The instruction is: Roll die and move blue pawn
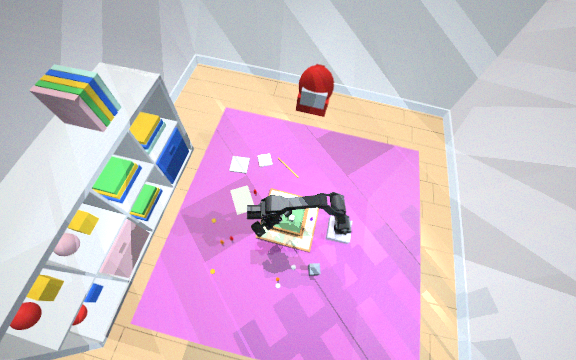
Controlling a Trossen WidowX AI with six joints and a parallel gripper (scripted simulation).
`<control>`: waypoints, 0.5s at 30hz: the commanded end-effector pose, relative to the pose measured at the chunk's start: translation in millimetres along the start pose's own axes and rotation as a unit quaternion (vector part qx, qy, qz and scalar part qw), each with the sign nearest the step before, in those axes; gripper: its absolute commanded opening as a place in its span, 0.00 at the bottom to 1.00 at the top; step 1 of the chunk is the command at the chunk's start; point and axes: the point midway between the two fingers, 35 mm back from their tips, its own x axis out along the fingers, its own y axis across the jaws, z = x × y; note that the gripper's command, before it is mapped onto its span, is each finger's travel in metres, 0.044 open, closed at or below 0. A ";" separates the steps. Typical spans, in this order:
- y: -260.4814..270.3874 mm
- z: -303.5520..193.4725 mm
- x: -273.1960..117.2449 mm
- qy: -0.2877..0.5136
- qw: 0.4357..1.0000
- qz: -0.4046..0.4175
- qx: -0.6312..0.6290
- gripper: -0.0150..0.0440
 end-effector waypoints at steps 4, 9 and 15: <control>-6.8 -24.9 6.7 0.004 1.000 -0.002 0.000 0.25; -13.2 -42.1 11.2 0.005 1.000 -0.002 0.000 0.25; -22.4 -62.2 17.6 0.006 1.000 -0.002 0.000 0.25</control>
